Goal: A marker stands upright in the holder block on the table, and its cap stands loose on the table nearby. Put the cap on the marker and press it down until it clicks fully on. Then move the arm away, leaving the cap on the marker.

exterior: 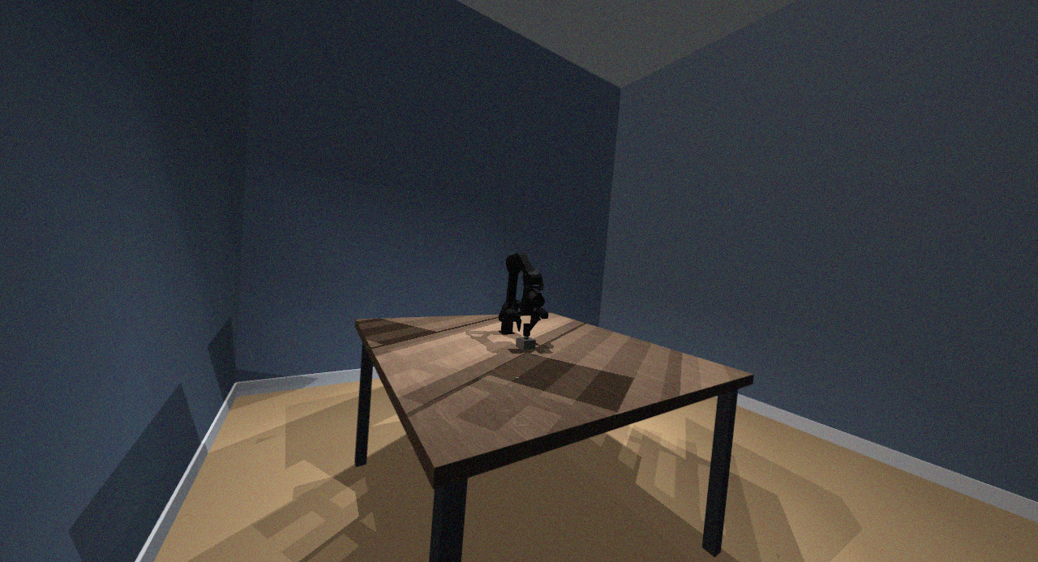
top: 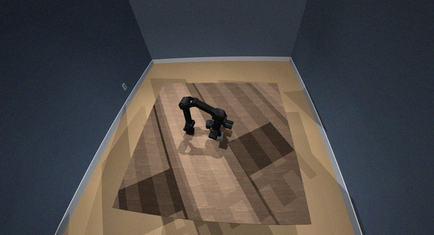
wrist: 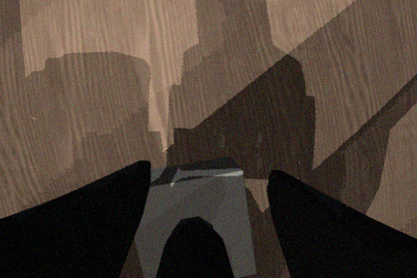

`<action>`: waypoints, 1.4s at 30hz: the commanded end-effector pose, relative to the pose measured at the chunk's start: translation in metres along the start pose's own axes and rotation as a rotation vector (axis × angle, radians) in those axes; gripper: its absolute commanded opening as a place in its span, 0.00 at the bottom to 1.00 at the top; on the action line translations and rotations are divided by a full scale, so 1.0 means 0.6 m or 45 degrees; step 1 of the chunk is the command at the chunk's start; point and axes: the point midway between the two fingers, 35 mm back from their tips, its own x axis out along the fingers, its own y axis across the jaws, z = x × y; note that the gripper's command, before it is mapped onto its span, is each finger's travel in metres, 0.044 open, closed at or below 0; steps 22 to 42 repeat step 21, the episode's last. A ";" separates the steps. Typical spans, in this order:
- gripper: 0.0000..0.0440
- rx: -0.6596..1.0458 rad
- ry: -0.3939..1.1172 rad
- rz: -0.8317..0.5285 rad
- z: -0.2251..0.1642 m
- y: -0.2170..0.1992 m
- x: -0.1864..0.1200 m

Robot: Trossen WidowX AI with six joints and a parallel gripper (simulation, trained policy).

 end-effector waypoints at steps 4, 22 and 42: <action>0.91 0.000 0.008 -0.028 0.015 -0.003 0.002; 1.00 0.008 0.208 -0.066 0.012 -0.006 -0.067; 1.00 0.008 0.208 -0.066 0.012 -0.006 -0.067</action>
